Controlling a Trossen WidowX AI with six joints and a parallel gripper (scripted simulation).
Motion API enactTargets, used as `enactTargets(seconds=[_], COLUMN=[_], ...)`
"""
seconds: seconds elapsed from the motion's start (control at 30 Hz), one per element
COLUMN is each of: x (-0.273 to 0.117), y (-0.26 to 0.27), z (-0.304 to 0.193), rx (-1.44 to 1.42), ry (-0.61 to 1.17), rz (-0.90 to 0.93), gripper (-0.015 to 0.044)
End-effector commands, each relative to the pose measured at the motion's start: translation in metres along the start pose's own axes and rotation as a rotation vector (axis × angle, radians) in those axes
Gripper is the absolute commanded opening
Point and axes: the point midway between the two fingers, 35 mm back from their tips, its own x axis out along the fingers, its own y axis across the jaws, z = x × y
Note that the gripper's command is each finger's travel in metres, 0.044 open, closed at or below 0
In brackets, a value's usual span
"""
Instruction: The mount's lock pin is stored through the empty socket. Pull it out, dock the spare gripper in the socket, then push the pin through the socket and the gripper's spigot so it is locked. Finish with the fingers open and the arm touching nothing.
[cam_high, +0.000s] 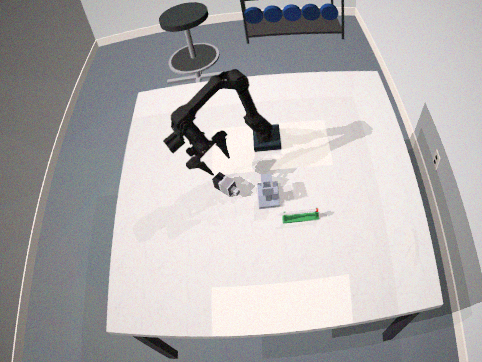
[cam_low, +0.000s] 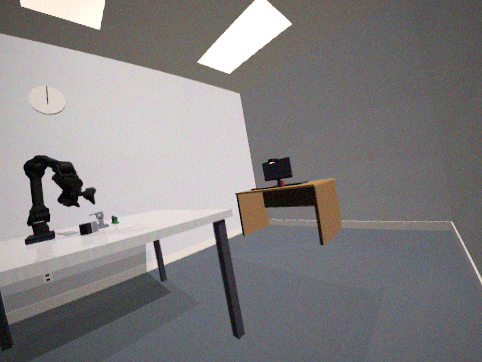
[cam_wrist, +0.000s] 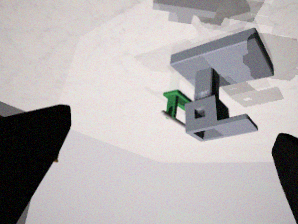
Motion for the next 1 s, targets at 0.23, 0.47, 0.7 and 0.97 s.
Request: enactTargets(seconds=[0.23,0.47,0.7,0.97], x=[0.037,0.051,0.059,0.068], y=[0.0,-0.002,-0.001,-0.001], z=[0.037,0.051,0.059,0.069], rx=[0.015,0.015,0.015,0.015], ry=[0.006,0.006,0.006,0.006], rz=[0.0,-0.001,-0.001,-0.001], gripper=[0.044,0.044,0.044,0.044])
